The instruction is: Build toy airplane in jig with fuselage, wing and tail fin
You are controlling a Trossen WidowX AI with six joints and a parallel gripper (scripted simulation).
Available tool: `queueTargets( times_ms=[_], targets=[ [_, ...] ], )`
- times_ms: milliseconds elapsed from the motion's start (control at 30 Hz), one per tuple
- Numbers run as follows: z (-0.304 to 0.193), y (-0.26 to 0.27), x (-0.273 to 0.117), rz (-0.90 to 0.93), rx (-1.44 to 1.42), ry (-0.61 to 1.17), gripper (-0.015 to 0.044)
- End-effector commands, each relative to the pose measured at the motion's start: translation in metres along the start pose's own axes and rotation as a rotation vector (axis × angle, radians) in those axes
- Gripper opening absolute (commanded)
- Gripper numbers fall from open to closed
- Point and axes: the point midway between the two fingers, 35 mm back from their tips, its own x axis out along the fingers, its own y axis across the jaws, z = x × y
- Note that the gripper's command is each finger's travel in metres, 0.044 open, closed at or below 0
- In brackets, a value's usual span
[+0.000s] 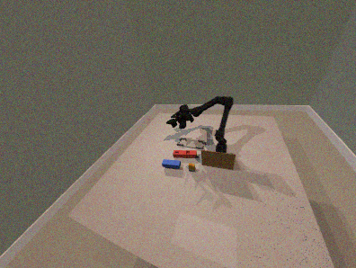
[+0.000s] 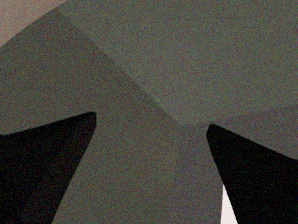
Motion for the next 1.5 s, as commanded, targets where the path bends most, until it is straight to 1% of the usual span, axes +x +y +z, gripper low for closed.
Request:
queueTargets(
  times_ms=[0, 33, 67, 133, 233, 300, 367, 433, 533, 633, 700, 767, 833, 933, 967, 1467],
  targets=[
    [0.000, 0.000, 0.000, 0.000, 0.000, 0.000, 0.0426],
    [0.001, 0.001, 0.001, 0.006, -0.010, -0.008, 0.0440],
    [0.006, 0.004, 0.005, 0.024, -0.040, -0.035, 0.0440],
    [0.025, 0.012, 0.019, 0.078, -0.159, -0.146, 0.0440],
    [0.060, 0.023, 0.034, 0.119, -0.380, -0.368, 0.0440],
    [0.084, 0.027, 0.039, 0.108, -0.542, -0.536, 0.0440],
    [0.107, 0.030, 0.040, 0.063, -0.713, -0.714, 0.0440],
    [0.129, 0.031, 0.037, -0.020, -0.891, -0.898, 0.0440],
    [0.156, 0.031, 0.027, -0.220, -1.160, -1.172, 0.0440],
    [0.173, 0.029, 0.011, -0.515, -1.419, -1.429, 0.0440],
    [0.178, 0.028, -0.001, -0.768, -1.575, -1.583, 0.0440],
    [0.178, 0.027, -0.012, -1.068, -1.708, -1.715, 0.0440],
    [0.174, 0.026, -0.020, -1.345, -1.784, -1.822, 0.0440],
    [0.168, 0.025, -0.025, -1.677, -1.846, -1.868, 0.0440],
    [0.167, 0.024, -0.025, -1.708, -1.849, -1.873, 0.0440],
    [0.167, 0.024, -0.025, -1.708, -1.849, -1.873, 0.0440]
  ],
)
